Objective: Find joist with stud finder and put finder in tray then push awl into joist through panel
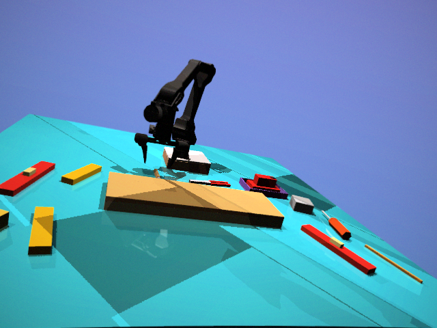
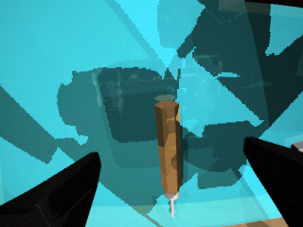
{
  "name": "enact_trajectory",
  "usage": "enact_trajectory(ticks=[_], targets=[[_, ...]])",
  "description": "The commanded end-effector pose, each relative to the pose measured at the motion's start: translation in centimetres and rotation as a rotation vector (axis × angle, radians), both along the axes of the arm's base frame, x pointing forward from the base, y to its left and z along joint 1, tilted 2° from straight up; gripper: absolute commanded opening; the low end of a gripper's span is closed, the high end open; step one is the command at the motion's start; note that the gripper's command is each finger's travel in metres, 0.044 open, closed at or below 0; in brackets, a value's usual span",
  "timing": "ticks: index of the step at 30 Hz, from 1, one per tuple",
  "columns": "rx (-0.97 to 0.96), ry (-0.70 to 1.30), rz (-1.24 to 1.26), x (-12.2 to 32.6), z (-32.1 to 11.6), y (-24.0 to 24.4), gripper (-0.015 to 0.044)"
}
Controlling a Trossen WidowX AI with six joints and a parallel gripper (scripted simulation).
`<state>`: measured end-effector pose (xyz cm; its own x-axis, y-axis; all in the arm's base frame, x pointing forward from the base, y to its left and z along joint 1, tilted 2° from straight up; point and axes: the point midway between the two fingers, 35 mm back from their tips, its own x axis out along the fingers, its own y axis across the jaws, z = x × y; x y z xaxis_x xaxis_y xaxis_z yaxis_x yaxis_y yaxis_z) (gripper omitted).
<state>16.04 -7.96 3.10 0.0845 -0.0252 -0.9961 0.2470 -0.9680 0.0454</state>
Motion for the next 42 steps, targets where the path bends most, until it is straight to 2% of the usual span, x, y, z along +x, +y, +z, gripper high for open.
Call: enact_trajectory(ticks=[1,20,35,42], targets=[[-0.002,0.003,-0.003,0.0,-0.8,-0.1,0.0440],[-0.002,0.003,-0.003,-0.2,-3.4,-0.1,0.0440],[-0.002,0.003,-0.003,-0.2,-3.4,-0.1,0.0046],[-0.002,0.003,-0.003,-0.2,-3.3,-0.1,0.0000]])
